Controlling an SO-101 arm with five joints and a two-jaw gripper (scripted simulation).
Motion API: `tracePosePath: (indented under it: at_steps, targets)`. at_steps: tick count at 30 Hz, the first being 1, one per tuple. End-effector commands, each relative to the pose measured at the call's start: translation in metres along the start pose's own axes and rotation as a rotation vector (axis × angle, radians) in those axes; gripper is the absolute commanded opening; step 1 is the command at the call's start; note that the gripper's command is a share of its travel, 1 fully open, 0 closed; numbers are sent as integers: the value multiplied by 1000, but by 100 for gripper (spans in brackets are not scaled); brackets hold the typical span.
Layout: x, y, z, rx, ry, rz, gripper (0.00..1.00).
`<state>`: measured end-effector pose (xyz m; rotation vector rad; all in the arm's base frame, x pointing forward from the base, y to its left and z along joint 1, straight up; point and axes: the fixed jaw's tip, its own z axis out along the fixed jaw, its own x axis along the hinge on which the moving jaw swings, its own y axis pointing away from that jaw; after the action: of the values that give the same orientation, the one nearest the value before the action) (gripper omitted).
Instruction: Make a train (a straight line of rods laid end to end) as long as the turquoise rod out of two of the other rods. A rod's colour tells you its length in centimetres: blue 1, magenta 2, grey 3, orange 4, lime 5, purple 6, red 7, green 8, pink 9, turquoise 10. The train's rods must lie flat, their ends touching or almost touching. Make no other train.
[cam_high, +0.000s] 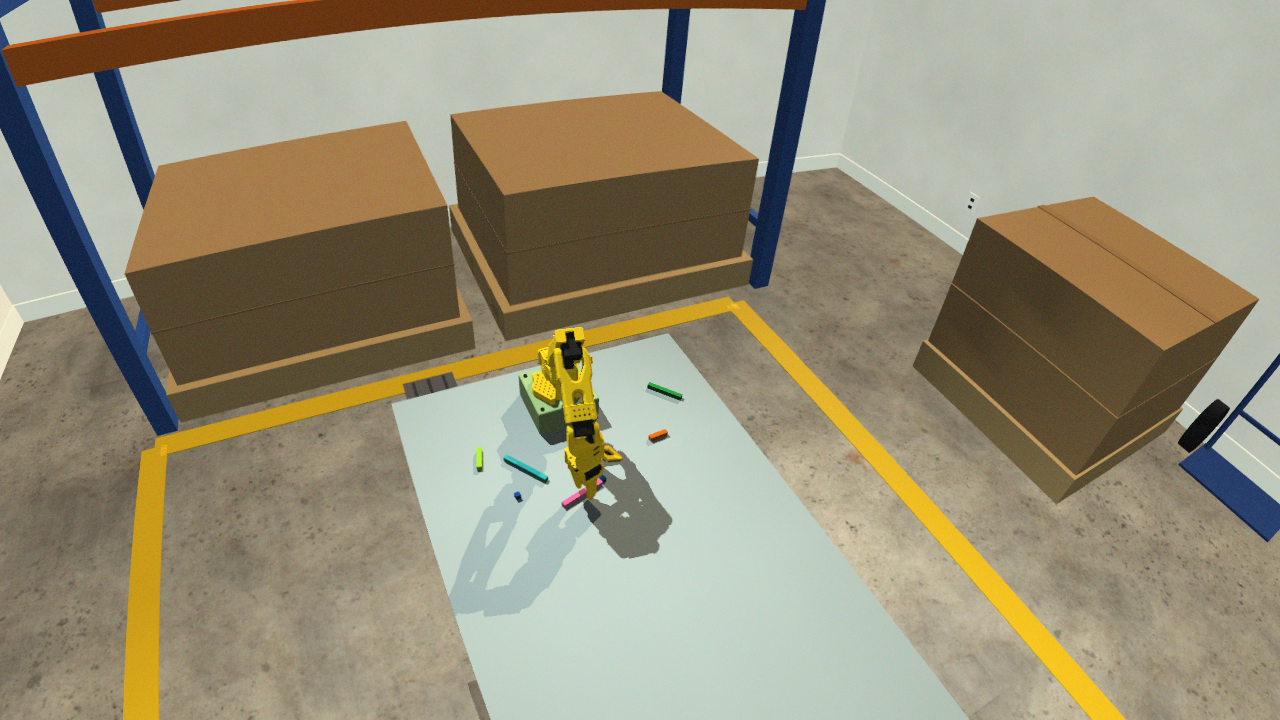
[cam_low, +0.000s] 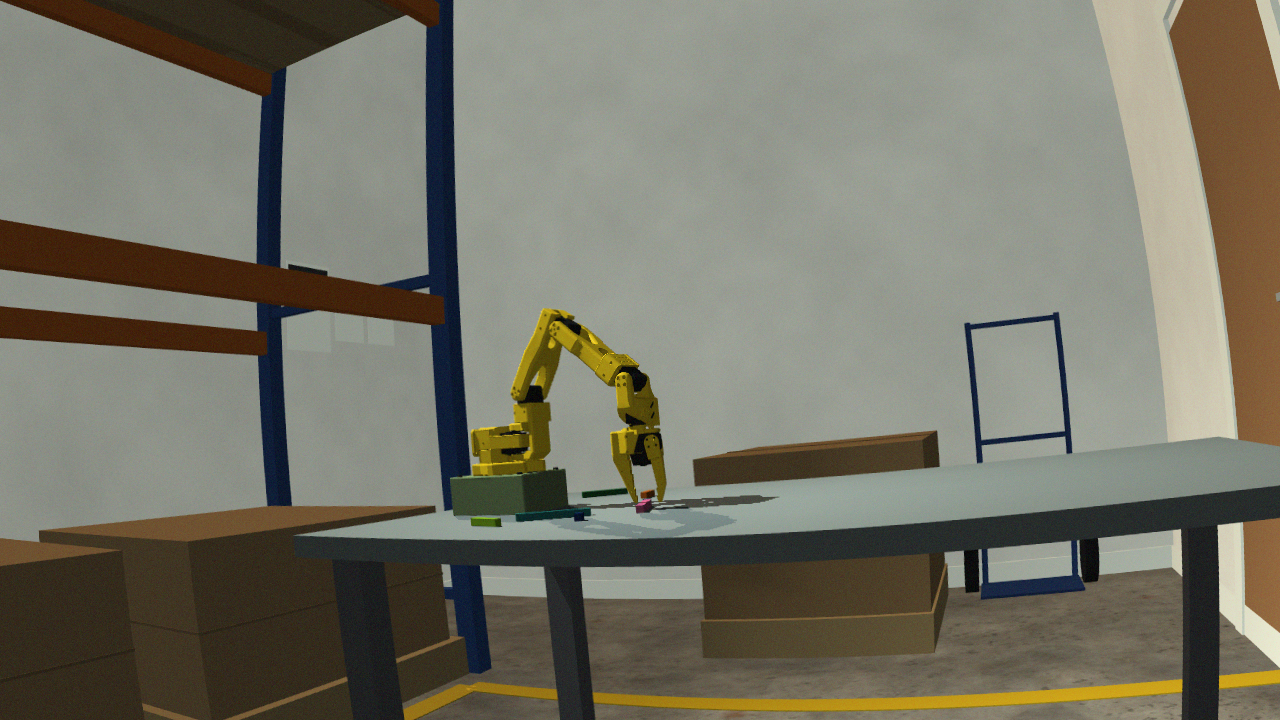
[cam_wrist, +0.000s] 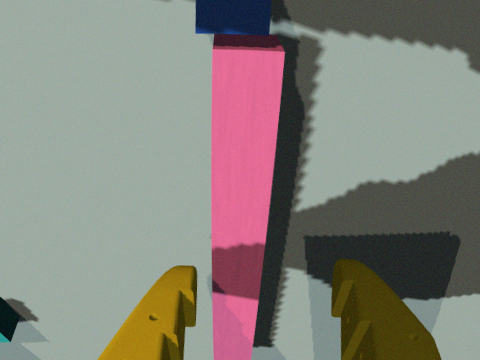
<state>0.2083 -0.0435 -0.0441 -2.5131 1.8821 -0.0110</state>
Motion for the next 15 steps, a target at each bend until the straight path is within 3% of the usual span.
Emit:
tracePosePath:
  at_steps: [1,15]
  targets:
    - [1,2,-5,1,-1,1,17]
    - [1,2,-18,1,-1,1,17]
